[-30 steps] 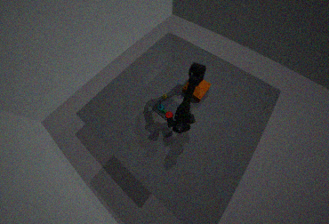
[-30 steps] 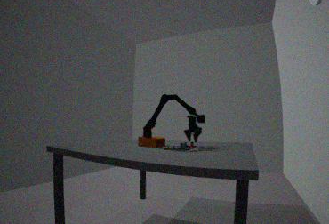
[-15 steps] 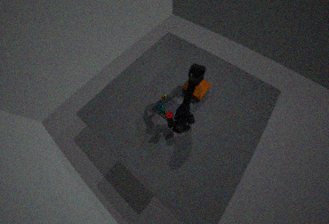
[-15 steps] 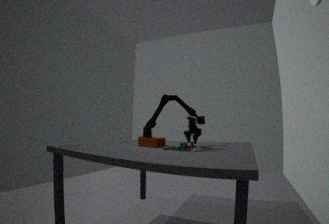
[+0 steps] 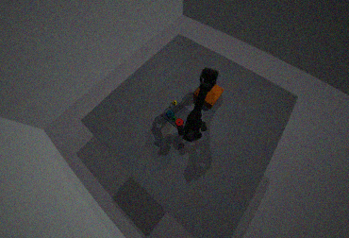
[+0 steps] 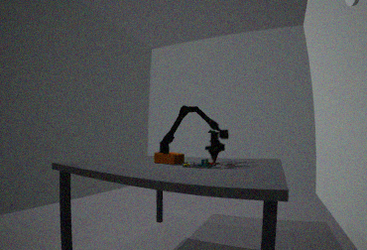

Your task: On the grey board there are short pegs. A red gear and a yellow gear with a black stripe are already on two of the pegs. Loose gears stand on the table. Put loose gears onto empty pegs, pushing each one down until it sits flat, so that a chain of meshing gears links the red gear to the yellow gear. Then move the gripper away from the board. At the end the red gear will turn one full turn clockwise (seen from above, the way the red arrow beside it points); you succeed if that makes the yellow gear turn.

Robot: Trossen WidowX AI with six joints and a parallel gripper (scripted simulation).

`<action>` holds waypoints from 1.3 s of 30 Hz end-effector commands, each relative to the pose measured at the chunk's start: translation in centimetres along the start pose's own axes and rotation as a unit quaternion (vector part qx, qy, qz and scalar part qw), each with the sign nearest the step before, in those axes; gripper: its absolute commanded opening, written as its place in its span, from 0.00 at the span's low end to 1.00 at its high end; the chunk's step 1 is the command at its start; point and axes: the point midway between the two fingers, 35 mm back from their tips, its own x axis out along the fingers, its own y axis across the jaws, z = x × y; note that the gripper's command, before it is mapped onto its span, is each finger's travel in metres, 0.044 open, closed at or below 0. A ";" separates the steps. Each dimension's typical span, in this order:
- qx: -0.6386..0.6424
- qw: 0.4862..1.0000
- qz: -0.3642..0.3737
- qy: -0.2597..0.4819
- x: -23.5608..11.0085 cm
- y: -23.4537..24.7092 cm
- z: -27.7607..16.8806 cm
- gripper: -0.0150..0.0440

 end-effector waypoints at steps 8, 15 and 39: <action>0.000 1.000 -0.001 0.001 0.1 0.0 0.0 0.25; 0.000 1.000 -0.001 0.001 -1.7 -0.1 0.3 0.25; 0.000 1.000 -0.002 0.001 -8.8 0.0 0.6 0.25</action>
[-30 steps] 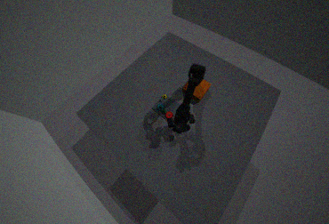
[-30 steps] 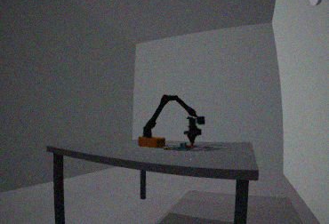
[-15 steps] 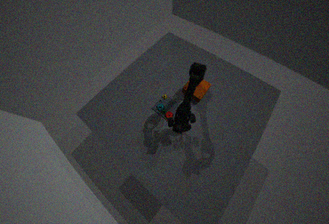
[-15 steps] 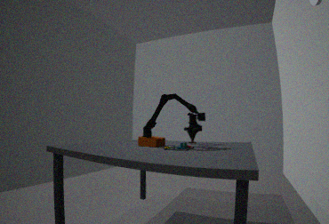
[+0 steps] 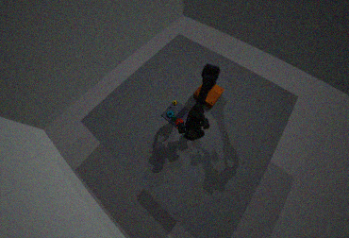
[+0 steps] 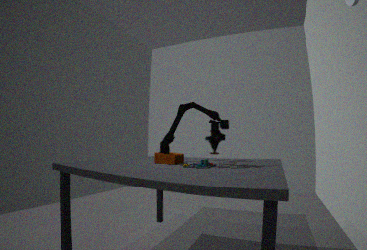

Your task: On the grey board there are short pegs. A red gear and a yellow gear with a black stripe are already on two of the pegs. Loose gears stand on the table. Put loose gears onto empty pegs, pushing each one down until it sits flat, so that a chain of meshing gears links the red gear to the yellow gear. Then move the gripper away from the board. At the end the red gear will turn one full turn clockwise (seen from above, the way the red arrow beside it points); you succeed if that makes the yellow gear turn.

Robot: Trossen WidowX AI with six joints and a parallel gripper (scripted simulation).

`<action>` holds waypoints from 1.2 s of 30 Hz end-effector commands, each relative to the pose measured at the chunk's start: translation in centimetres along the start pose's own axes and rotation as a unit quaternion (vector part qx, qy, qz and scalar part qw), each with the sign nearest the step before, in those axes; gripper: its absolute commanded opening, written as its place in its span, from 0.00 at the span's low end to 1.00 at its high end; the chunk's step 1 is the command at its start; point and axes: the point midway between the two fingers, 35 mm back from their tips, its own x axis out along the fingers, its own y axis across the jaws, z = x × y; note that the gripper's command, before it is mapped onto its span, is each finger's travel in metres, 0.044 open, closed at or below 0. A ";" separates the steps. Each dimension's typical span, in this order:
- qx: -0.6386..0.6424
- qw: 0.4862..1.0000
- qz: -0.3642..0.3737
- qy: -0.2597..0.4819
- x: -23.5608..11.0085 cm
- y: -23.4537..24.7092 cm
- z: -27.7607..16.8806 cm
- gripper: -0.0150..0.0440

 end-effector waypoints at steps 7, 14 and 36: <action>0.002 1.000 -0.005 -0.004 -3.4 0.1 -0.2 0.25; 0.002 1.000 -0.005 -0.003 -5.5 0.4 -0.5 0.25; 0.002 1.000 -0.005 -0.001 -5.6 -2.1 -3.1 0.25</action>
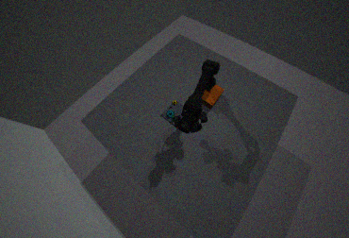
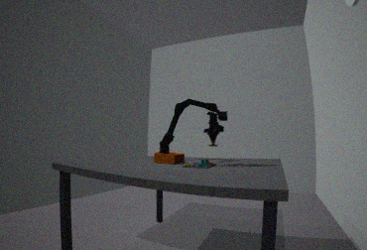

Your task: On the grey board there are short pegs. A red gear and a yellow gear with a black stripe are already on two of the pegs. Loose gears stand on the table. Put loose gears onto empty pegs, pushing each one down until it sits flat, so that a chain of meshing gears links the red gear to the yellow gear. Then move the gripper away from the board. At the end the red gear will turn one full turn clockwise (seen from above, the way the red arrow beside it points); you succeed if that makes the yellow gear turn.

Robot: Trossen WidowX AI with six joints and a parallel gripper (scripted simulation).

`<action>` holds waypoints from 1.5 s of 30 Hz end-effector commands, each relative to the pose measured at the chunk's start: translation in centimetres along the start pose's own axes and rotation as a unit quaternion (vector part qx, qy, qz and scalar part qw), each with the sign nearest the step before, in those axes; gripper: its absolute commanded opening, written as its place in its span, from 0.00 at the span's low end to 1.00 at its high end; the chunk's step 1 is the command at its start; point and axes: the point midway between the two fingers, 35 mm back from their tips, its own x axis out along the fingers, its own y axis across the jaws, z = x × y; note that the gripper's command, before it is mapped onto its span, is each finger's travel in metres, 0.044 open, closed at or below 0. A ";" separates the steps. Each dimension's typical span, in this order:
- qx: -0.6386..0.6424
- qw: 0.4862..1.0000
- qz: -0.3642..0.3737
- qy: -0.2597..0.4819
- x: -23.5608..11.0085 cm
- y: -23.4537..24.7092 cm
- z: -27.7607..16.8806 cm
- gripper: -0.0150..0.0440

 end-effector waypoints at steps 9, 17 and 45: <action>-0.002 1.000 -0.001 -0.001 1.0 -2.1 -2.2 0.25; -0.002 1.000 -0.001 0.000 1.7 -3.5 -3.8 0.25; -0.002 1.000 -0.002 0.003 4.1 -7.3 -10.0 0.25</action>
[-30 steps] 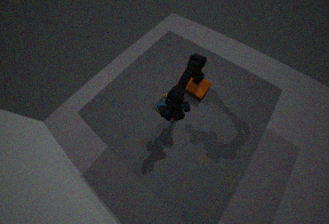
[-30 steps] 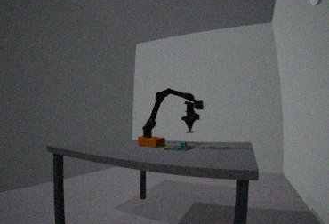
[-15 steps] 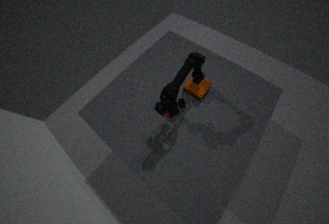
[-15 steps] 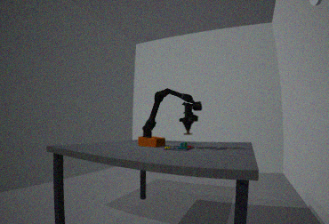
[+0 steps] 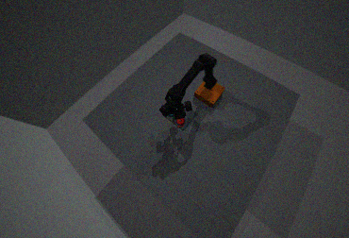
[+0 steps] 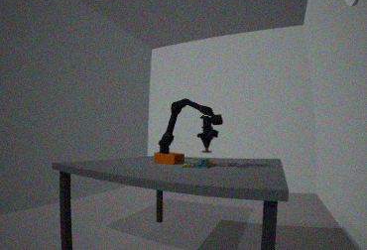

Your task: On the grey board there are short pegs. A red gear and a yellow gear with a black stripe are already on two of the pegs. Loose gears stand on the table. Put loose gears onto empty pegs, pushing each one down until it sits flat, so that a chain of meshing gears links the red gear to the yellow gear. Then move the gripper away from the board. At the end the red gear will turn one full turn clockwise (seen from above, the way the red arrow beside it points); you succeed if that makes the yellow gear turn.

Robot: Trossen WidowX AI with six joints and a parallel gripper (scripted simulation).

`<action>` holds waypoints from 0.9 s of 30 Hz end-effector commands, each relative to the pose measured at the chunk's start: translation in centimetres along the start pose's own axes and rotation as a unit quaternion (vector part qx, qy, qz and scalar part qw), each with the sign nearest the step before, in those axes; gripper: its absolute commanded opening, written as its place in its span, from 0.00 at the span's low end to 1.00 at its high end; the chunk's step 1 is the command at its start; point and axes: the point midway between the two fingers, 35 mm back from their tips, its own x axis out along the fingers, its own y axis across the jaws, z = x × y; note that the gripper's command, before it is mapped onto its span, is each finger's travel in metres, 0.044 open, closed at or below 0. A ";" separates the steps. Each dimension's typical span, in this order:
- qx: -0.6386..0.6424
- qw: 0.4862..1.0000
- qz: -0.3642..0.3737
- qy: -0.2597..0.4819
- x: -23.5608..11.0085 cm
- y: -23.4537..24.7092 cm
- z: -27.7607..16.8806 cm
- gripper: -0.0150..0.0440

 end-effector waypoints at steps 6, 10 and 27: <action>-0.002 1.000 -0.001 -0.003 0.7 -0.8 -2.0 0.25; -0.002 1.000 -0.001 -0.002 1.0 -1.2 -3.0 0.25; -0.002 1.000 -0.002 -0.001 2.4 -2.3 -7.1 0.25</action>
